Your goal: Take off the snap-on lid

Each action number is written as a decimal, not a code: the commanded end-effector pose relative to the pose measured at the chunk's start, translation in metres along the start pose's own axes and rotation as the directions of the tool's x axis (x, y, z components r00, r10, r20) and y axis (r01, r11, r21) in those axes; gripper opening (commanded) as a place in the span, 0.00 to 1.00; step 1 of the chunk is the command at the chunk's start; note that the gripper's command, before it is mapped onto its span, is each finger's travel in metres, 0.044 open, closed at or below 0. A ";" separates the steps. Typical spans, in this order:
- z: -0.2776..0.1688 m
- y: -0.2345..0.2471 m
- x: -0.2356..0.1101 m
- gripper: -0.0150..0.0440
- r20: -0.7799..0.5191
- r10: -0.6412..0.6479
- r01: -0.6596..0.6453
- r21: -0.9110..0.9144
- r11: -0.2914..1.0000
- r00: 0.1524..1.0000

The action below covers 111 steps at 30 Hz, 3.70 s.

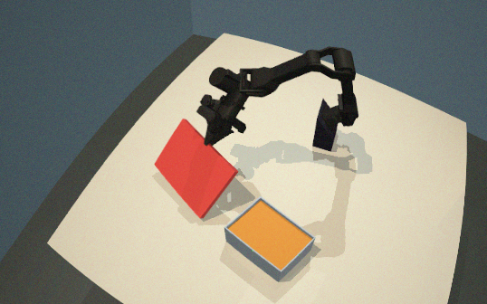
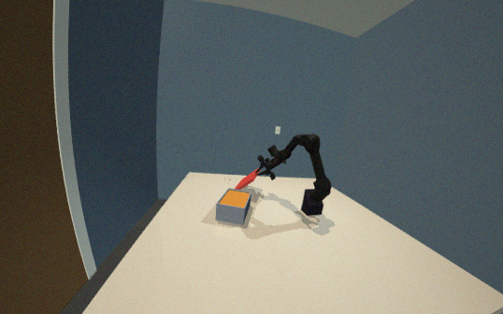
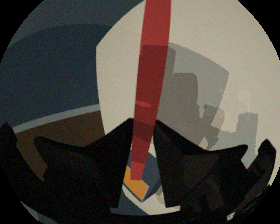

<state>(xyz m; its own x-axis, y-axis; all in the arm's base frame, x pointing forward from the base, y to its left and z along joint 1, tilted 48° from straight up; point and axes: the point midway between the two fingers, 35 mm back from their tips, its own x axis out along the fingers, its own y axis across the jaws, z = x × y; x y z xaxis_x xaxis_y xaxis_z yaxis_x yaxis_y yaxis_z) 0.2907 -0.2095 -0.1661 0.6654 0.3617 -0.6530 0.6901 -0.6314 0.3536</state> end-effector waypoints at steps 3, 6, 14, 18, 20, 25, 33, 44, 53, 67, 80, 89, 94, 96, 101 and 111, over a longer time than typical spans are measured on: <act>0.000 -0.004 0.003 0.25 0.001 0.004 -0.004 0.002 1.000 1.000; 0.000 -0.006 0.004 0.25 0.001 0.004 -0.004 0.002 1.000 1.000; 0.000 -0.011 0.009 0.25 0.001 0.004 -0.004 0.003 1.000 1.000; 0.000 -0.013 0.011 0.25 0.001 0.004 -0.004 0.003 1.000 1.000; 0.000 -0.014 0.012 0.25 0.001 0.004 -0.004 0.003 1.000 1.000; 0.000 -0.017 0.014 0.25 0.001 0.004 -0.004 0.003 1.000 1.000; 0.000 -0.022 0.018 0.25 0.001 0.004 -0.004 0.003 1.000 1.000; 0.000 -0.029 0.024 0.25 0.000 0.004 -0.004 0.003 1.000 1.000; 0.000 -0.035 0.029 0.25 0.000 0.004 -0.004 0.003 1.000 1.000; -0.001 -0.043 0.036 0.25 0.000 0.004 -0.004 0.003 1.000 1.000; -0.001 -0.051 0.043 0.25 -0.001 0.004 -0.004 0.003 1.000 1.000; -0.001 -0.057 0.048 0.25 -0.001 0.004 -0.004 0.004 1.000 1.000; -0.001 -0.060 0.050 0.25 -0.001 0.004 -0.004 0.004 1.000 1.000; -0.001 -0.061 0.051 0.25 -0.001 0.004 -0.004 0.004 1.000 1.000; -0.001 -0.064 0.054 0.25 -0.001 0.004 -0.004 0.004 1.000 1.000; 0.000 -0.057 0.052 0.52 -0.001 0.004 -0.004 0.003 1.000 1.000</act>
<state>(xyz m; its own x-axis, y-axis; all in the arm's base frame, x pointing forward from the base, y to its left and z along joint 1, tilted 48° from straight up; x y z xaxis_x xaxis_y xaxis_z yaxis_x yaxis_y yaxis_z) 0.2840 -0.1525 -0.2209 0.6700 0.3613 -0.6485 0.6841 -0.6397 0.3504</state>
